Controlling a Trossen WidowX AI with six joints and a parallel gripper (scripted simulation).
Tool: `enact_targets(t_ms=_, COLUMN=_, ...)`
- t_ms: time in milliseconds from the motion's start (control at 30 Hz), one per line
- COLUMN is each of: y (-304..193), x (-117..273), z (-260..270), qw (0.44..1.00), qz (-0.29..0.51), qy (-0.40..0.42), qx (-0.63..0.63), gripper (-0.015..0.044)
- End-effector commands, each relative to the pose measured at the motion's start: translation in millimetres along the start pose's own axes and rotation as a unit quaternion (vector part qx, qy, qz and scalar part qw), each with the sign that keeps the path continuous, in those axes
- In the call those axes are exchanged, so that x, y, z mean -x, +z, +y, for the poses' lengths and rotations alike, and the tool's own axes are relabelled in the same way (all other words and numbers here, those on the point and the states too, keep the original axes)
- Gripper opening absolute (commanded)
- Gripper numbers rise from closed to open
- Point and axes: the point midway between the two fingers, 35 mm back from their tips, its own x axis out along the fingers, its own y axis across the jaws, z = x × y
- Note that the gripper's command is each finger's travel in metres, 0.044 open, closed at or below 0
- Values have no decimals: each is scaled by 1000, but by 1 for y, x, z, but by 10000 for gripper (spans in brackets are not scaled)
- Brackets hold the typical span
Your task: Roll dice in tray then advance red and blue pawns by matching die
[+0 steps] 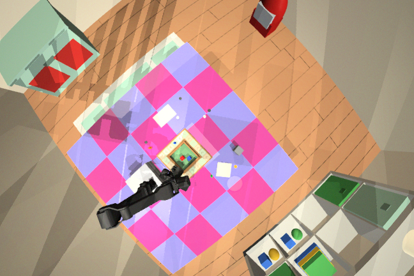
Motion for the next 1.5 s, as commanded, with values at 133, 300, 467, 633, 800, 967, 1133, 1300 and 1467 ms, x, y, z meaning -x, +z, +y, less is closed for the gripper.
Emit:
enact_targets(t_ms=133, y=-3, x=-12, z=1, qw=1000, qz=5, qy=2, qx=2, gripper=200)
enact_targets(t_ms=300, y=-3, x=-20, z=1, qw=1000, qz=5, qy=2, qx=2, gripper=200)
enact_targets(t_ms=467, y=-3, x=-28, z=1, qw=1000, qz=5, qy=2, qx=2, gripper=200)
enact_targets(t_ms=633, y=-4, x=-36, z=1, qw=1000, qz=5, qy=2, qx=2, gripper=200)
enact_targets(t_ms=800, y=-4, x=-44, z=2, qw=1000, qz=5, qy=2, qx=2, gripper=200)
enact_targets(t_ms=967, y=-5, x=-49, z=2, qw=1000, qz=5, qy=2, qx=2, gripper=200)
enact_targets(t_ms=1133, y=-5, x=-49, z=2, qw=1000, qz=5, qy=2, qx=2, gripper=69)
enact_targets(t_ms=1300, y=-5, x=-49, z=2, qw=1000, qz=5, qy=2, qx=2, gripper=16)
enact_targets(t_ms=1467, y=-5, x=-49, z=2, qw=1000, qz=5, qy=2, qx=2, gripper=0)
